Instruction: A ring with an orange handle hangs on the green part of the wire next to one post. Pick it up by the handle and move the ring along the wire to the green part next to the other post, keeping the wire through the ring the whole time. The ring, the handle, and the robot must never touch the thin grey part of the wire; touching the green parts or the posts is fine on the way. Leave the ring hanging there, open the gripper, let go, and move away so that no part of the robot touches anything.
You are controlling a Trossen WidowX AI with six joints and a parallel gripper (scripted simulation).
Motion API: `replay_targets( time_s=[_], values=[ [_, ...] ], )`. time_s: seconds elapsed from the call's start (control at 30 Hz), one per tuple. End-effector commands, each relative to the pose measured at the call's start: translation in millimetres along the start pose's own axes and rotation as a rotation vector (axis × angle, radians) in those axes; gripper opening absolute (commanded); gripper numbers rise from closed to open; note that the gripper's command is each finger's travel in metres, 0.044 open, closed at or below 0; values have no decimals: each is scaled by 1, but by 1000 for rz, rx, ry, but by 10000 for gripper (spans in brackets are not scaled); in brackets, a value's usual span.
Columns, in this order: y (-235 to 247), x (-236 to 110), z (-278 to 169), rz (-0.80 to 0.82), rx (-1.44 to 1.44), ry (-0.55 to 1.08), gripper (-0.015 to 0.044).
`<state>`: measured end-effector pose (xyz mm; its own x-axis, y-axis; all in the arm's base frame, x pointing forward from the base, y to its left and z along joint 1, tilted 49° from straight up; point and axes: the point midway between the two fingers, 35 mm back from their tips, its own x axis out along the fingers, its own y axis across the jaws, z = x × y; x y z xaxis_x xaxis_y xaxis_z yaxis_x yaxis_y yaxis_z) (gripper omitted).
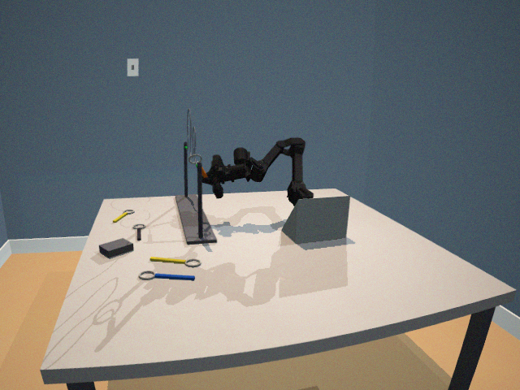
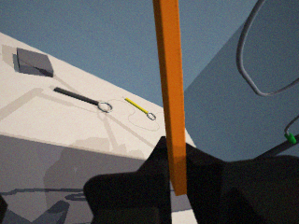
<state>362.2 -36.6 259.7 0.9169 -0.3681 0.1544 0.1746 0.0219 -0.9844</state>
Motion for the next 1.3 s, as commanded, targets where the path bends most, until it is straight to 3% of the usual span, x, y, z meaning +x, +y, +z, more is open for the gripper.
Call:
replay_targets(
  time_s=[0.0,1.27],
  values=[
    [13,-2,0,32,39,8,-150],
    [78,-19,17,209,429,59,-150]
  ],
)
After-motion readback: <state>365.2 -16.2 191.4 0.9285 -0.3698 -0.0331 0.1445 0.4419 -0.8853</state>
